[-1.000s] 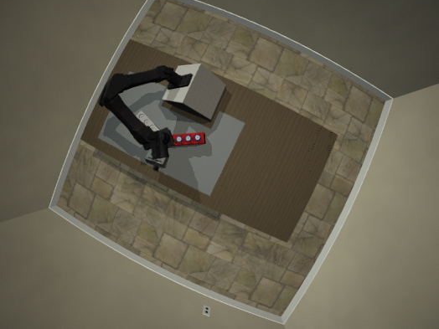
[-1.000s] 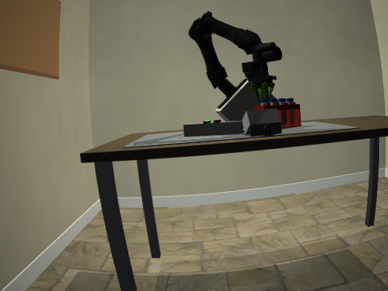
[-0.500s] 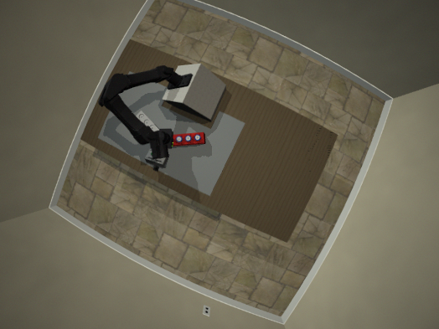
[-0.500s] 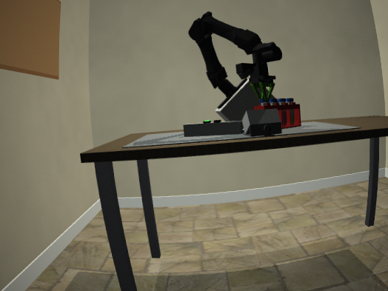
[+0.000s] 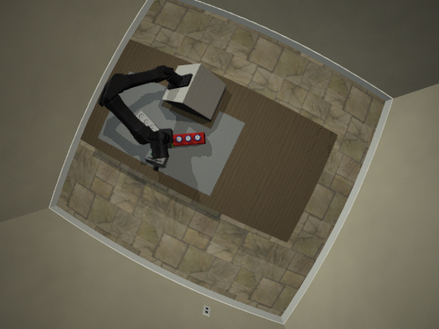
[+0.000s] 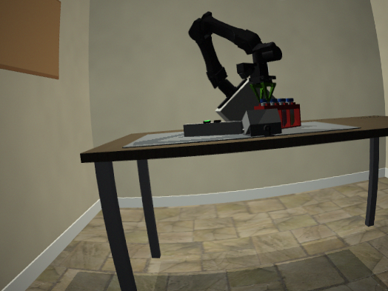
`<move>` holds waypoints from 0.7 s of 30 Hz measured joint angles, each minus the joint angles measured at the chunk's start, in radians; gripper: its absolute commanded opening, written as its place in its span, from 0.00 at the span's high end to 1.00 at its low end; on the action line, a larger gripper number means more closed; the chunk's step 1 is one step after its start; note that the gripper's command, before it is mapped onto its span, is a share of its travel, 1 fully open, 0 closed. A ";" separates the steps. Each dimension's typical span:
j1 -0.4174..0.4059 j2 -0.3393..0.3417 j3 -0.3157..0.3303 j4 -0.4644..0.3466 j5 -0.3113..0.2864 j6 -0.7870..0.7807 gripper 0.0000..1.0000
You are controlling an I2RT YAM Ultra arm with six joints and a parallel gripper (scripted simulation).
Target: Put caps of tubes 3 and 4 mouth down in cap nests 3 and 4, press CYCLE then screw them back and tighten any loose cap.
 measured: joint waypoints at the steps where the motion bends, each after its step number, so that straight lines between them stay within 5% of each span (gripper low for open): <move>1: 0.000 0.000 0.000 0.000 0.000 -0.028 0.51; 21: 0.000 0.000 0.000 -0.001 0.000 -0.951 0.51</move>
